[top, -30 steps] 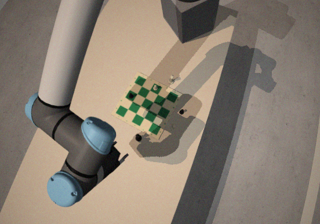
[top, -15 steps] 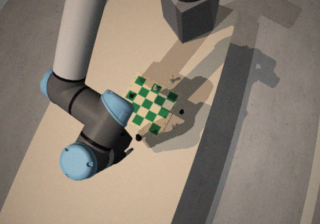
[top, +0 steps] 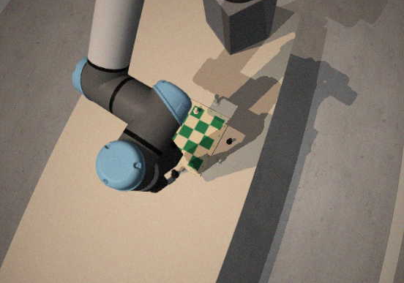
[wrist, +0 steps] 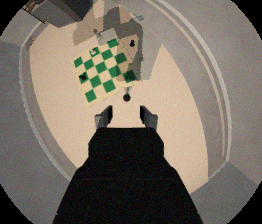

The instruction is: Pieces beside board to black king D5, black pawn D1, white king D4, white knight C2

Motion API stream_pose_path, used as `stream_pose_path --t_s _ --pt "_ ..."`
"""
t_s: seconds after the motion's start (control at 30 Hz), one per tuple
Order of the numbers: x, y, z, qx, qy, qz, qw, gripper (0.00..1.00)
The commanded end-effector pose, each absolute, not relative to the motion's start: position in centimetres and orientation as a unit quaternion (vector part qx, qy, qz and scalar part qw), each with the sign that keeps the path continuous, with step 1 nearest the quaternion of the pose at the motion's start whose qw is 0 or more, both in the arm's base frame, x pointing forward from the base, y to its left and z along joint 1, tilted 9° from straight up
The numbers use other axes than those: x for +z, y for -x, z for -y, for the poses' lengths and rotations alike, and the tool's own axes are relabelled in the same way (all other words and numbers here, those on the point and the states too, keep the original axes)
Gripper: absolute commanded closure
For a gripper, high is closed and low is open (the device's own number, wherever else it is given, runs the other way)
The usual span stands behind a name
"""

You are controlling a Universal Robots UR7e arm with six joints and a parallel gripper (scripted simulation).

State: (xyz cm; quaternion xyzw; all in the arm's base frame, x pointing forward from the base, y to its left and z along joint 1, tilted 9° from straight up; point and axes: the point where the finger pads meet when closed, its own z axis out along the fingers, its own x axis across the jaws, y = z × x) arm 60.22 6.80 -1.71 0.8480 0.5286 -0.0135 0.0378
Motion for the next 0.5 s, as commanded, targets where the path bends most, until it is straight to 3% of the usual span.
stream_pose_path --t_s 0.0,0.47 --pt "-1.2 -58.9 -7.3 0.018 -0.853 -0.519 0.057 0.0" --pt "-0.9 -57.7 -7.5 0.033 -0.856 -0.512 0.066 0.0"
